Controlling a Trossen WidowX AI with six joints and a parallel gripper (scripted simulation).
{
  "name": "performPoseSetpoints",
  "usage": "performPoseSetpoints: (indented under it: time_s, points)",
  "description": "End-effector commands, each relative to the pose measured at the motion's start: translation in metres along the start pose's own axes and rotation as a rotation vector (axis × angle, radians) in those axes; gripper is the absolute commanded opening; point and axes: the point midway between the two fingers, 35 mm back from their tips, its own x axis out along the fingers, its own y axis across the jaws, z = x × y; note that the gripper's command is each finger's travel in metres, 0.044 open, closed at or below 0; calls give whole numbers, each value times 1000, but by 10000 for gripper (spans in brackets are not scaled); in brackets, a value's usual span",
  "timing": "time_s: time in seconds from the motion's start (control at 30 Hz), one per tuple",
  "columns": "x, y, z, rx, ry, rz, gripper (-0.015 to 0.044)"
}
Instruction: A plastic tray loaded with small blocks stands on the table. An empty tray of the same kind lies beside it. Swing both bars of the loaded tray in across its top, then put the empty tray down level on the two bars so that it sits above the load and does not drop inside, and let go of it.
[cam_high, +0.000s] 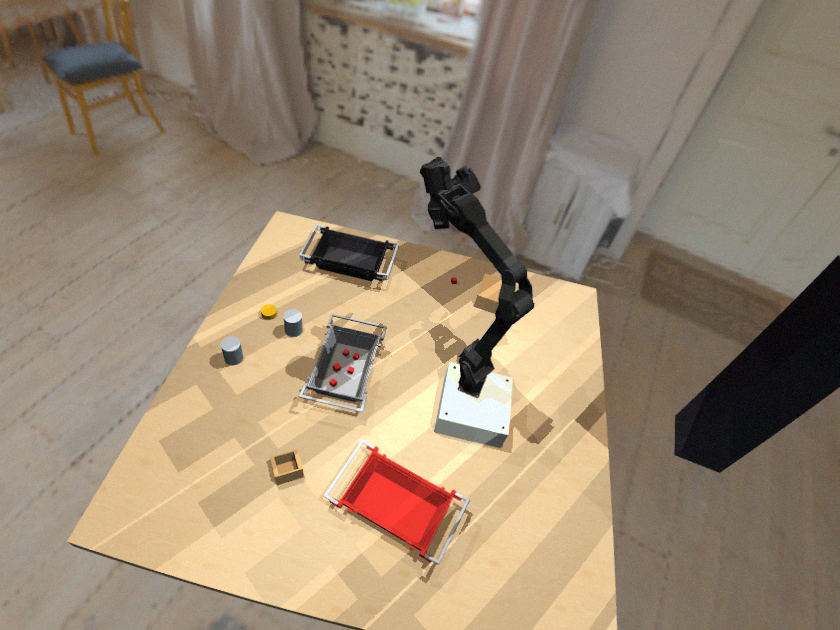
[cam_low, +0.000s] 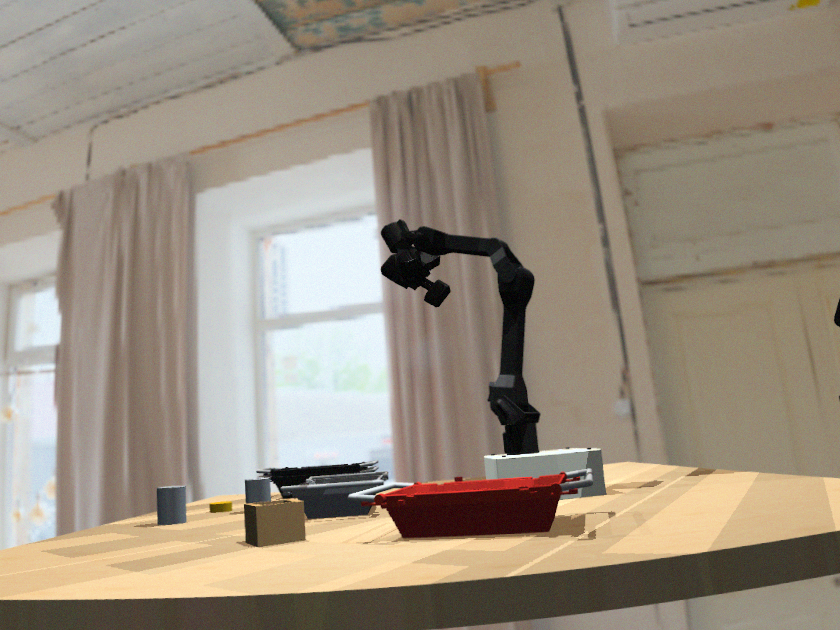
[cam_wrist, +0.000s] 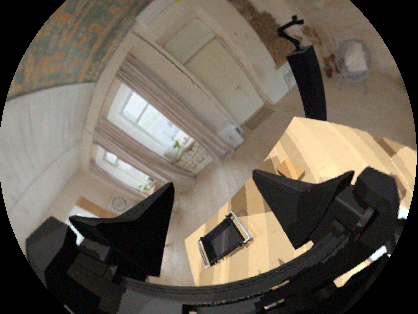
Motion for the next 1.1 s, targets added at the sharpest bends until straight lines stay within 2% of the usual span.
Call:
performPoseSetpoints:
  time_s: [0.0,0.23,0.37,0.7,1.07]
  points:
    - [0,0,0,0,0,0,374]
    - [1,1,-3,-14,7,1,190]
    - [12,9,-62,-298,158,26,85]
    - [14,-6,-224,-1046,595,186,85]
    - [-32,-85,-384,-1767,1177,583,85]
